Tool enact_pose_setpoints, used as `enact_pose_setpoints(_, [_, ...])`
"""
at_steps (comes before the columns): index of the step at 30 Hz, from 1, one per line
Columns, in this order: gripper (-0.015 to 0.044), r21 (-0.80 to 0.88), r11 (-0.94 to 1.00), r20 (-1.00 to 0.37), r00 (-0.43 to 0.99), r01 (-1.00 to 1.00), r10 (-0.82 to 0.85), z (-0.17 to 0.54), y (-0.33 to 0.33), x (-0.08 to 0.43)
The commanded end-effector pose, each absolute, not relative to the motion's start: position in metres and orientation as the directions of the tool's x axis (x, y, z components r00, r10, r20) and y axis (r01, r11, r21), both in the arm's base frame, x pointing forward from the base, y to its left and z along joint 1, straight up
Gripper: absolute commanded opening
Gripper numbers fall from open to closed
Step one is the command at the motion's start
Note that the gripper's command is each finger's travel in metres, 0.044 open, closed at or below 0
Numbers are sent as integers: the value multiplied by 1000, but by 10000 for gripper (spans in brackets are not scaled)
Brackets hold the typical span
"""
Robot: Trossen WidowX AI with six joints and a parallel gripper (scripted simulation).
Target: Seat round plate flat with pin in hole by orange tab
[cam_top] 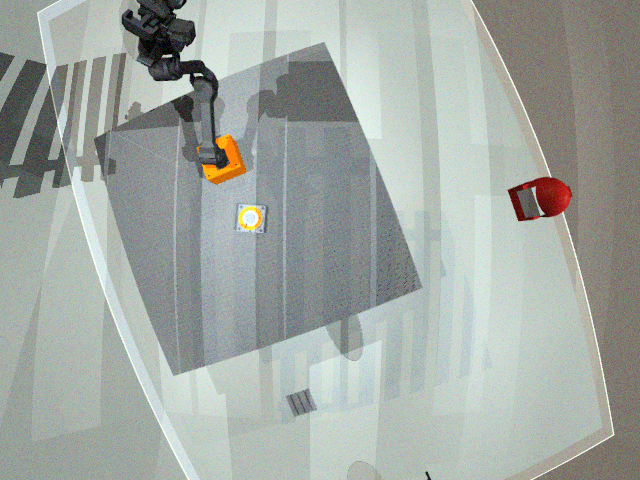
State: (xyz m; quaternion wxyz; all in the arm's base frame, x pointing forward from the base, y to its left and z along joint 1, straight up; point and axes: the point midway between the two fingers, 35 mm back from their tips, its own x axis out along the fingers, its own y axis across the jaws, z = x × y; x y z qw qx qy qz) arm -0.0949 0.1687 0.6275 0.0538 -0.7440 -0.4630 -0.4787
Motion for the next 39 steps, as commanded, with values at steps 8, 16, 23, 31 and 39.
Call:
enact_pose_setpoints(8, [0, -377, -333, 830, 475, 864, 293, 647, 43, 74])
enact_pose_setpoints(16, [0, -750, 94, 661, 737, 654, 140, 596, -21, 201])
enact_pose_setpoints(23, [0, -855, 399, 373, 927, 332, 27, 511, -61, 299])
enact_pose_setpoints(31, [0, -694, 719, -85, 995, -24, -49, 376, -87, 373])
enact_pose_setpoints(39, [0, -310, 938, -589, 805, -152, -64, 221, -93, 386])
